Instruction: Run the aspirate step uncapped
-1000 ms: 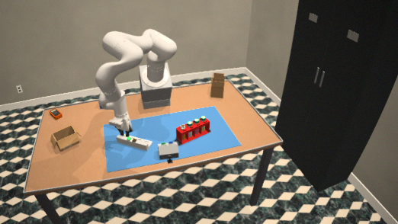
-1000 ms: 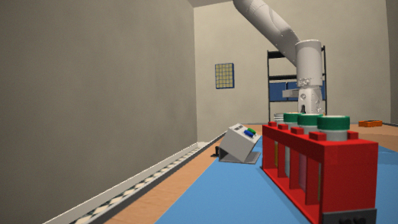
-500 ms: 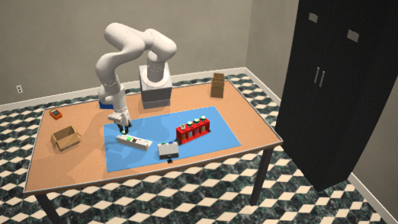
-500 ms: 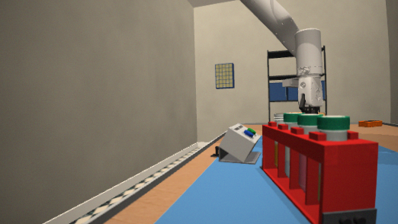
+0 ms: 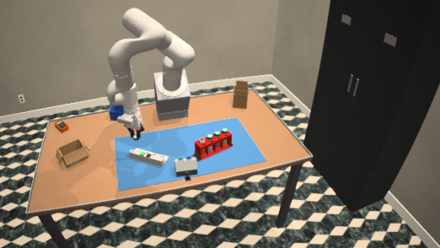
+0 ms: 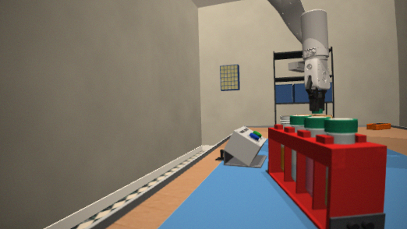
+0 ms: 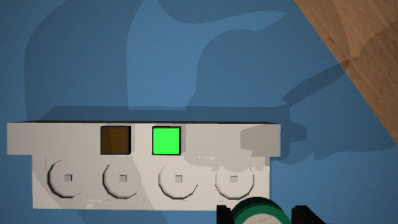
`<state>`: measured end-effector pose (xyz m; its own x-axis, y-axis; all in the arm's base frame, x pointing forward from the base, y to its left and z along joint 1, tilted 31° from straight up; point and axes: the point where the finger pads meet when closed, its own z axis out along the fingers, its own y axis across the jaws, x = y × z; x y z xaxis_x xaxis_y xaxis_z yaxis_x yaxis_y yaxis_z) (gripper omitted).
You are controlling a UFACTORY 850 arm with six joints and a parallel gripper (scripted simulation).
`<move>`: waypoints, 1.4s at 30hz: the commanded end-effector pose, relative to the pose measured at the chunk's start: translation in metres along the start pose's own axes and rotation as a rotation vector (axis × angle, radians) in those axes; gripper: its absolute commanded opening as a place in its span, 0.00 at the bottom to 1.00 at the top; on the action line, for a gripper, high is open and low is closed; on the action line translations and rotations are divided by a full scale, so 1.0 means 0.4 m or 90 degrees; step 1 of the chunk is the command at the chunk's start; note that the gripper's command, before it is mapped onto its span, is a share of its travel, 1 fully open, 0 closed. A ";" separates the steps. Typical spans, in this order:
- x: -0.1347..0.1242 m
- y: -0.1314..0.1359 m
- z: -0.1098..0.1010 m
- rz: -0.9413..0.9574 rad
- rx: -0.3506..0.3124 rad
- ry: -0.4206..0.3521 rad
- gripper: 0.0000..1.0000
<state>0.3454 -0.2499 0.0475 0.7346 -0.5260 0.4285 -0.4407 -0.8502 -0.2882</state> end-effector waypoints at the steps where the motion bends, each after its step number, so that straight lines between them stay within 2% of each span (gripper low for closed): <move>1: 0.003 -0.001 -0.065 0.001 0.002 -0.001 0.00; 3: 0.003 -0.001 -0.088 0.000 0.002 -0.001 0.00; 10: 0.003 -0.001 -0.088 0.000 0.002 -0.001 0.00; 12: -0.010 -0.040 -0.088 0.030 0.002 -0.001 0.00; 14: -0.010 -0.040 -0.088 0.030 0.002 -0.001 0.00; 18: -0.036 -0.120 -0.089 0.030 0.002 -0.001 0.00; 21: -0.043 -0.139 -0.089 0.030 0.002 -0.001 0.00; 29: -0.081 -0.258 -0.089 0.030 0.002 -0.001 0.00; 31: -0.081 -0.258 -0.089 0.030 0.002 -0.001 0.00; 34: -0.101 -0.318 -0.090 0.030 0.002 -0.001 0.00; 37: -0.107 -0.338 -0.090 0.030 0.002 -0.001 0.00; 42: -0.133 -0.417 -0.090 0.030 0.002 -0.001 0.00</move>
<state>0.3542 -0.1094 0.0984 0.7177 -0.5647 0.4075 -0.4666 -0.8244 -0.3204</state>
